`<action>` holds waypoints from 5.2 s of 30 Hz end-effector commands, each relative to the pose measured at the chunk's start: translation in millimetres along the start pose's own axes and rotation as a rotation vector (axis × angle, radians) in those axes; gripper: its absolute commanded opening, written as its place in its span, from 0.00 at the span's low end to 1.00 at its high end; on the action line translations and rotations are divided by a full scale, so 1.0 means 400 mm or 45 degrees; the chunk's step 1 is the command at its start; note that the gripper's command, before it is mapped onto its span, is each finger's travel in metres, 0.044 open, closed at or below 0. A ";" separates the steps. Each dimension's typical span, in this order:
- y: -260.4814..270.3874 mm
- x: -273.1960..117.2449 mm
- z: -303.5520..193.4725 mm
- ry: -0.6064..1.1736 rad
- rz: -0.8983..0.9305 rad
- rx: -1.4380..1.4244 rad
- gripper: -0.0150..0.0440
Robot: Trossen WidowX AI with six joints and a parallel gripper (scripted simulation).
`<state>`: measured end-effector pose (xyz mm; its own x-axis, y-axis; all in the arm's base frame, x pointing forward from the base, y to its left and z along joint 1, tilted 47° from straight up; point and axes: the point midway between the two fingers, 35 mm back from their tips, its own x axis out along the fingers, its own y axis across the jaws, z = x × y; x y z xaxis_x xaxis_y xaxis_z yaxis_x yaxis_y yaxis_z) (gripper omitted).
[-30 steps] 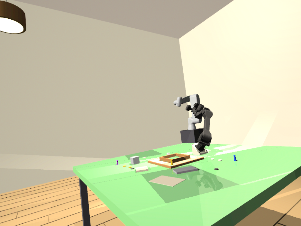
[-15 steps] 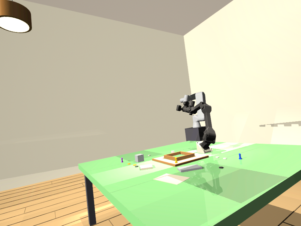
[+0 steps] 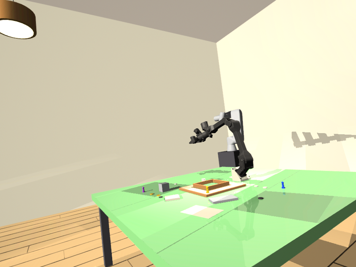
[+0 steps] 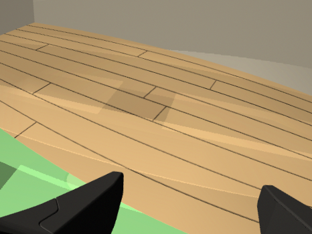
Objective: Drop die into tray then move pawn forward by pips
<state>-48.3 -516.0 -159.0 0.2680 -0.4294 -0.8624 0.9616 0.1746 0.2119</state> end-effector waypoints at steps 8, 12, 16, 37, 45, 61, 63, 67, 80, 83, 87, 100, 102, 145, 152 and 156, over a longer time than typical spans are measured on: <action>0.380 -0.036 -0.270 0.614 0.305 -0.317 0.72; 0.490 -0.098 -0.387 0.861 0.407 -0.443 0.72; 0.579 -0.188 -0.504 1.123 0.503 -0.569 0.72; 0.685 -0.326 -0.677 1.485 0.616 -0.726 0.72; 0.687 -0.316 -0.705 1.485 0.616 -0.726 0.72; 0.690 -0.302 -0.753 1.486 0.617 -0.726 0.63; 0.690 -0.302 -0.753 1.486 0.617 -0.726 0.54; 0.690 -0.302 -0.753 1.486 0.617 -0.726 0.43; 0.692 -0.306 -0.684 1.484 0.615 -0.726 0.25; 0.692 -0.311 -0.646 1.483 0.614 -0.726 0.25; 0.690 -0.322 -0.595 1.483 0.613 -0.726 0.25; 0.677 -0.376 -0.453 1.484 0.612 -0.726 0.25; 0.677 -0.376 -0.453 1.484 0.612 -0.726 0.25; 1.040 -0.694 -0.639 1.585 -0.156 0.365 0.25; 1.052 -0.716 -0.656 1.590 -0.203 0.430 0.25; 1.045 -0.714 -0.667 1.501 -0.256 0.386 0.25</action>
<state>264.1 -88.9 54.0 0.0764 0.6962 -0.7138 0.9951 -0.0988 0.0101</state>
